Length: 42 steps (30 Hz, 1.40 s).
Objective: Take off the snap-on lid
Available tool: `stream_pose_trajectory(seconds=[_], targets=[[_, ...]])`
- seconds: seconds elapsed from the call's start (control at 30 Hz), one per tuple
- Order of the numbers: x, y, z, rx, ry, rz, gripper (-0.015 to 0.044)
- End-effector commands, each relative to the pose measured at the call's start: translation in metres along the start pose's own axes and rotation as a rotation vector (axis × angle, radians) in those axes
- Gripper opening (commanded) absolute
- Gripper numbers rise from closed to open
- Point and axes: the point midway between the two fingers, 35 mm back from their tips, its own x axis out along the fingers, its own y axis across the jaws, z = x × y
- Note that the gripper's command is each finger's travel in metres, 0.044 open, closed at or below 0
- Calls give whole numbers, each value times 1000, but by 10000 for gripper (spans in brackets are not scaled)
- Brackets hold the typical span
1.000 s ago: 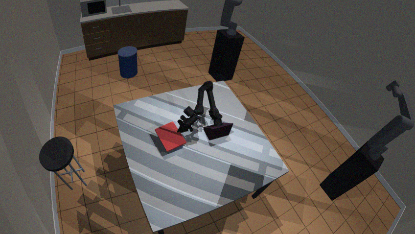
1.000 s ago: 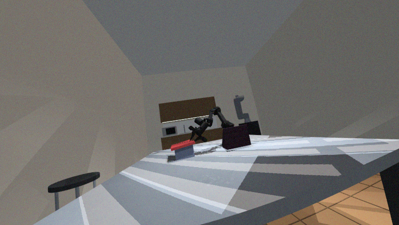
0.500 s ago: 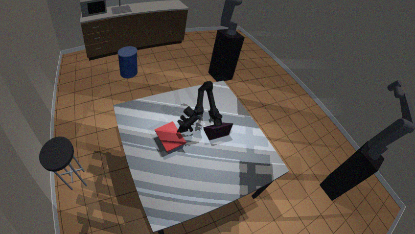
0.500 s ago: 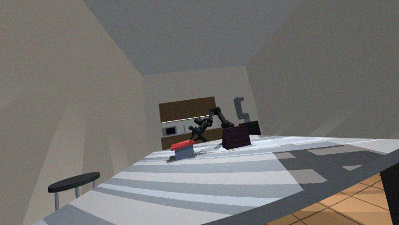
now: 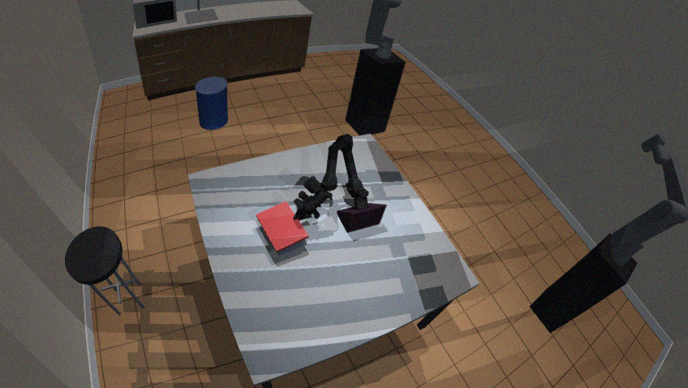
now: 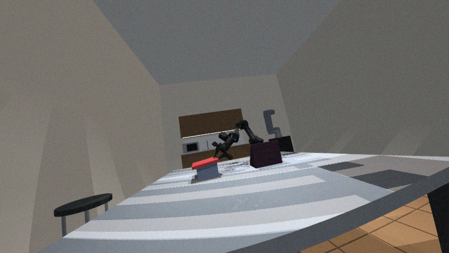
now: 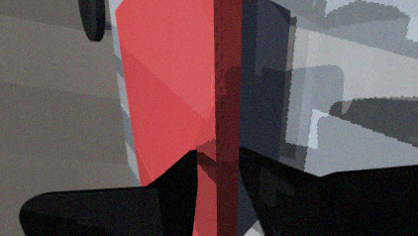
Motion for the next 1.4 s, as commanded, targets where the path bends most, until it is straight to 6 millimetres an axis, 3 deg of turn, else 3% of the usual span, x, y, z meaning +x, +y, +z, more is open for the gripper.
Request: stream_pose_trajectory(seconds=[0.0, 0.47, 1.37], targets=[[1, 0, 0, 0, 0, 0, 0], [0, 1, 0, 0, 0, -2, 0], [-16, 34, 0, 2, 1, -3, 0]])
